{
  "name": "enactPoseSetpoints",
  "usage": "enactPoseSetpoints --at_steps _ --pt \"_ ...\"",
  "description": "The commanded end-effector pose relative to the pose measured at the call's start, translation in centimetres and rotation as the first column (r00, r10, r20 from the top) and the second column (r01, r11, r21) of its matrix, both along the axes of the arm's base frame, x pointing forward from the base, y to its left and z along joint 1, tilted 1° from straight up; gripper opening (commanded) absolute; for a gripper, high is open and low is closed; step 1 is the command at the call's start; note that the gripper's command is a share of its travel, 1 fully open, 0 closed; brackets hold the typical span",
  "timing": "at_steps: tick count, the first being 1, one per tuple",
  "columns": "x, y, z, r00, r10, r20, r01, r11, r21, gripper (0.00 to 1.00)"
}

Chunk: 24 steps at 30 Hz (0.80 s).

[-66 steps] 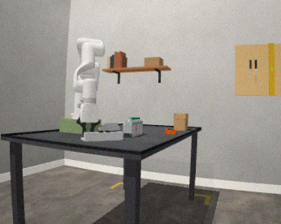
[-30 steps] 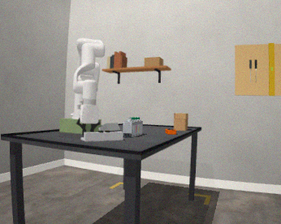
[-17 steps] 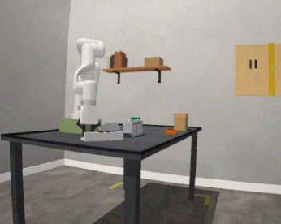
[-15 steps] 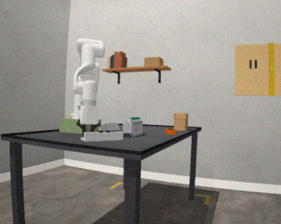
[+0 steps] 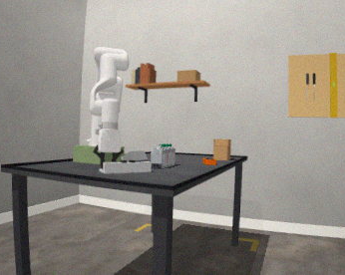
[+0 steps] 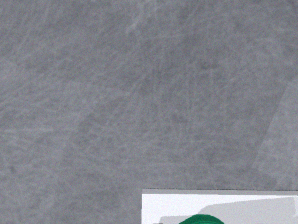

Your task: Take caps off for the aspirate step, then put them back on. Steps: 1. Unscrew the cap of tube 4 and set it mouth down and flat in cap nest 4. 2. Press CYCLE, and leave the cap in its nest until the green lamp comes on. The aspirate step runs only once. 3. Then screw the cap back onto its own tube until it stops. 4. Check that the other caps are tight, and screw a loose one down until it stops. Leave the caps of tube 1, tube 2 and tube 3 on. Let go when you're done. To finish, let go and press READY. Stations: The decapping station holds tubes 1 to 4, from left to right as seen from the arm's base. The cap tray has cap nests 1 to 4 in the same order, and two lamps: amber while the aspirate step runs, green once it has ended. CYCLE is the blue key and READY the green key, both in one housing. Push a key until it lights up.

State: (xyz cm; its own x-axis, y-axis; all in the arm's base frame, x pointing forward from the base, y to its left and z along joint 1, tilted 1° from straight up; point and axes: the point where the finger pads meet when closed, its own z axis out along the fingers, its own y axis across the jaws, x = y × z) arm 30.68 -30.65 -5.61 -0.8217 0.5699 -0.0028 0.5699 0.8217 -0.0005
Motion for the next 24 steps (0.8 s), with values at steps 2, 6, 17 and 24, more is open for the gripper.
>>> enactPoseSetpoints --at_steps 2,6,17,24 --pt "0.1 -0.2 2.5 1.000 0.000 0.013 0.000 1.000 0.005 0.46" --pt "0.1 -0.2 3.5 1.000 0.000 0.013 0.000 1.000 0.005 0.46" --pt "0.1 -0.2 9.0 1.000 0.000 0.013 0.000 1.000 0.004 0.46" --pt "0.0 -0.2 11.5 1.000 0.000 0.013 0.000 1.000 0.004 0.46"
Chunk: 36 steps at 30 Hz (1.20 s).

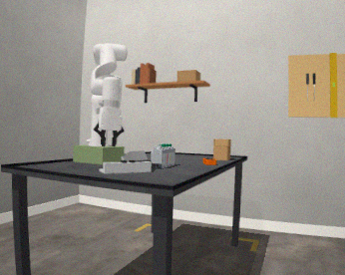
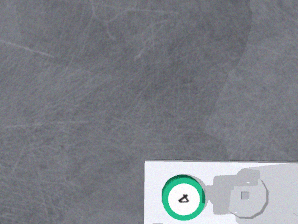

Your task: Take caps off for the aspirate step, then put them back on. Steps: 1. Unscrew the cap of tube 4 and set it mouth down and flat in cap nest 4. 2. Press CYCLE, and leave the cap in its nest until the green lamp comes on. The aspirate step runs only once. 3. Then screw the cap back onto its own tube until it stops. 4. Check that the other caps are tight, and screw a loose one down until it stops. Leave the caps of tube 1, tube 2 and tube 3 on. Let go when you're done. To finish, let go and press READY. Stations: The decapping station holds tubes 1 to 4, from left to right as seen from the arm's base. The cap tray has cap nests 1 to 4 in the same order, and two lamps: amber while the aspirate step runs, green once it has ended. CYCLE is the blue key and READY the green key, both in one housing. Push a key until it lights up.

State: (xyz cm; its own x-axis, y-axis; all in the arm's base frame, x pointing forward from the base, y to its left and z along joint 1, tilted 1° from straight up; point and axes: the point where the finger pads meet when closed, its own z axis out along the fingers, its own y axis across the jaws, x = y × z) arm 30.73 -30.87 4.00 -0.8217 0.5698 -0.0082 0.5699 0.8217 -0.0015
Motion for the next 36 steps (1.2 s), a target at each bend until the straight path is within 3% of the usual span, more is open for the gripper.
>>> enactPoseSetpoints --at_steps 1,5,12,13,14,16,19,24,31,33,34,36 --pt "0.0 0.0 2.4 1.000 0.000 0.009 0.000 1.000 0.008 0.46" --pt "-0.1 0.0 4.2 1.000 0.000 0.009 0.000 1.000 0.008 0.46" --pt "-0.1 0.0 4.2 1.000 0.000 0.009 0.000 1.000 0.008 0.46" --pt "-0.2 0.8 4.0 0.996 -0.083 0.009 0.083 0.996 0.010 0.00" --pt "-0.3 1.6 3.9 0.986 -0.166 0.009 0.166 0.986 0.011 0.00" --pt "-0.3 1.6 3.9 0.986 -0.166 0.009 0.166 0.986 0.011 0.00" --pt "-0.5 3.8 3.4 0.933 -0.361 0.007 0.361 0.933 0.013 0.00" --pt "-0.8 5.5 3.1 0.855 -0.519 0.004 0.519 0.855 0.016 0.00" --pt "-1.1 8.1 2.6 0.688 -0.726 0.001 0.725 0.688 0.018 0.00" --pt "-1.1 8.1 2.6 0.688 -0.726 0.001 0.725 0.688 0.018 0.00" --pt "-1.2 8.9 2.4 0.609 -0.793 0.001 0.793 0.609 0.020 0.00" --pt "-1.3 9.8 2.2 0.549 -0.836 -0.001 0.836 0.549 0.019 0.00"
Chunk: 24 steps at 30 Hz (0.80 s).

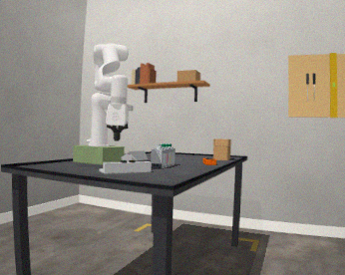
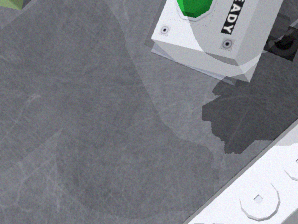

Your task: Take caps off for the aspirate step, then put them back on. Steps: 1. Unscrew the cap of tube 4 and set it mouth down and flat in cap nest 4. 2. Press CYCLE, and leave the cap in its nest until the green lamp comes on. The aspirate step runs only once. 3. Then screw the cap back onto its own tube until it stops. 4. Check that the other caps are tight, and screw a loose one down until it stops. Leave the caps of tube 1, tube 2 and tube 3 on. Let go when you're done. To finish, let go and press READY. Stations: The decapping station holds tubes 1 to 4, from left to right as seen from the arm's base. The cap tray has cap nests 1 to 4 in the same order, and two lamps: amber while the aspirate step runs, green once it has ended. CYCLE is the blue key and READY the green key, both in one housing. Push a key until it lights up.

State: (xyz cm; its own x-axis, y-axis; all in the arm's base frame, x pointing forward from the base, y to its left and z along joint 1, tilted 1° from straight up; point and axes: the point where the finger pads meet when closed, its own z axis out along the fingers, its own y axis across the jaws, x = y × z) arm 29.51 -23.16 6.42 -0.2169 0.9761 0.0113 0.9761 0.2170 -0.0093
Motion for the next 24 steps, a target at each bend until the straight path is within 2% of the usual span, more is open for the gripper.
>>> enactPoseSetpoints --at_steps 1,4,12,14,17,24 --pt "-0.2 2.5 -0.3 0.961 -0.275 0.024 0.275 0.961 -0.002 0.00" --pt "-0.4 4.3 -0.7 0.929 -0.370 0.024 0.370 0.929 0.000 0.00" --pt "-0.9 8.5 -1.5 0.929 -0.370 0.024 0.370 0.929 0.000 0.00" --pt "-0.9 8.5 -1.5 0.929 -0.370 0.024 0.370 0.929 0.000 0.00" --pt "-1.2 10.9 -2.0 0.929 -0.370 0.024 0.370 0.929 0.000 0.00" --pt "-1.7 14.6 -2.7 0.929 -0.370 0.024 0.370 0.929 0.001 0.00"
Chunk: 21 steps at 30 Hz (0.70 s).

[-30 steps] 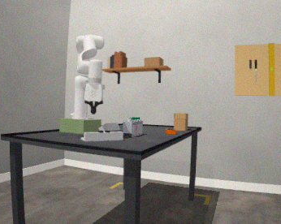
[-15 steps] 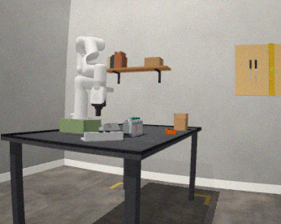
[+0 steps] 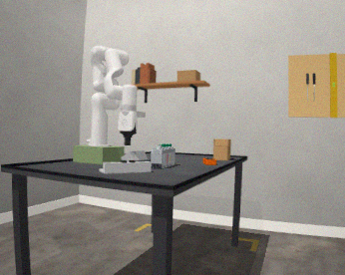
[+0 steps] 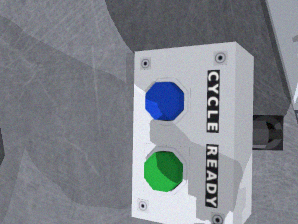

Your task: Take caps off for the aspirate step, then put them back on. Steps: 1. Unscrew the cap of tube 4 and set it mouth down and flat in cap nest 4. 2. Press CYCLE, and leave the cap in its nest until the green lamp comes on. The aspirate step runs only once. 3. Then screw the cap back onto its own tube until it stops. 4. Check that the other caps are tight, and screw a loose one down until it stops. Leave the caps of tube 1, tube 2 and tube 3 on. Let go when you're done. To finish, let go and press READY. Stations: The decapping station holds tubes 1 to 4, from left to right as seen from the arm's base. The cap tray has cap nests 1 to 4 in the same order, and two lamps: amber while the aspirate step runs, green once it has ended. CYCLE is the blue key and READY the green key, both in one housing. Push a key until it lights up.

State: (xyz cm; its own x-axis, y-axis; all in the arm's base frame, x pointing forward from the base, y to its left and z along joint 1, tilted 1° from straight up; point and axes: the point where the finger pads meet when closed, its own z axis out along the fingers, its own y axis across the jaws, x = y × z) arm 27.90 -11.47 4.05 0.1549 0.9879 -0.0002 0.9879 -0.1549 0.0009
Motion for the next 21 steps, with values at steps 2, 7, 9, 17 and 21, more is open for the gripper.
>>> enactPoseSetpoints --at_steps 2,7,9,17,21 --pt "-0.2 4.0 -0.5 1.000 -0.004 0.014 0.004 1.000 0.005 0.00" --pt "-0.4 5.6 -0.8 1.000 -0.004 0.014 0.004 1.000 0.005 0.00" --pt "-0.7 7.2 -1.2 1.000 -0.004 0.014 0.004 1.000 0.005 0.00" --pt "-0.7 7.9 -1.3 1.000 -0.004 0.014 0.004 1.000 0.005 0.00" --pt "-0.7 7.9 -1.3 1.000 -0.004 0.014 0.004 1.000 0.005 0.00"
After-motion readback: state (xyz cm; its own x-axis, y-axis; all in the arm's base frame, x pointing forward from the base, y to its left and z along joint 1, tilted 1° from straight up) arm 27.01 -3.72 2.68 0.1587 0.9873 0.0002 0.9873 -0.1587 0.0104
